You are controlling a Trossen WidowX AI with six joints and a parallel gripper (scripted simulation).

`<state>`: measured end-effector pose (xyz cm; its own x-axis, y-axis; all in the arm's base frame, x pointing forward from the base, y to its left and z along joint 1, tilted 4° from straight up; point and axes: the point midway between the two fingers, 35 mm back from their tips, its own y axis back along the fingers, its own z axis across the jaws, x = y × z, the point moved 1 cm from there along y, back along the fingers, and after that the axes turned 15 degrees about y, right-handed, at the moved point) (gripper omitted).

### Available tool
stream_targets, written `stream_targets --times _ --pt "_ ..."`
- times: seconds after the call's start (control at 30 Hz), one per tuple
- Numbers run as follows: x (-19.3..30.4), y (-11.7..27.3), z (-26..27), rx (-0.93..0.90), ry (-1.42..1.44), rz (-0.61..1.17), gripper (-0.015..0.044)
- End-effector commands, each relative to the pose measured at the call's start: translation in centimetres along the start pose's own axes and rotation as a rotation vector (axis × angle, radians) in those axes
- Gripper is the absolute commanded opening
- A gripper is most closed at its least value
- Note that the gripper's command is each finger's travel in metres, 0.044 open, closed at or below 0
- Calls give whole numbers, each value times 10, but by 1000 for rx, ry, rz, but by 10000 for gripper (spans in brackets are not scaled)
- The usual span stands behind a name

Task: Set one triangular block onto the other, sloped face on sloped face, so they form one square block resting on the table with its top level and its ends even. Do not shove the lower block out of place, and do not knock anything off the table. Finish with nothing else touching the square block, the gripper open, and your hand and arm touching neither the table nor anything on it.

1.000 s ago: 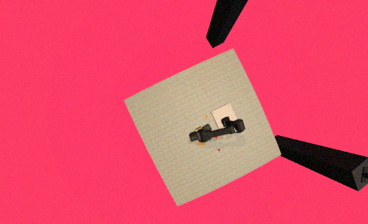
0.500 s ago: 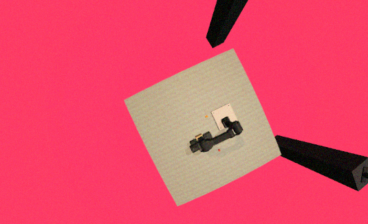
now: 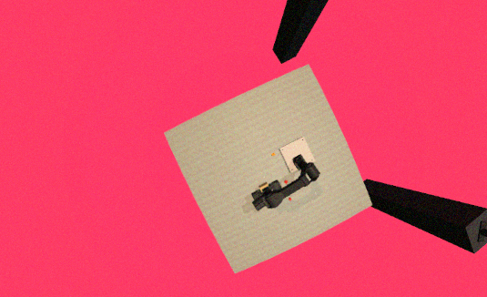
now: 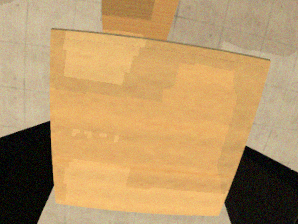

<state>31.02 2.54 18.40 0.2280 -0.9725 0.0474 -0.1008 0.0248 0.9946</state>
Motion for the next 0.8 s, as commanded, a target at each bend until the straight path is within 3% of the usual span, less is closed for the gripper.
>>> stream_targets --times 0.0,0.3,0.77 --pt "-7 -20 -2 -11 -3 2 0" --pt "-23 -58 -3 -11 -3 0 0" --pt "-38 -88 -2 -11 -3 -1 0"
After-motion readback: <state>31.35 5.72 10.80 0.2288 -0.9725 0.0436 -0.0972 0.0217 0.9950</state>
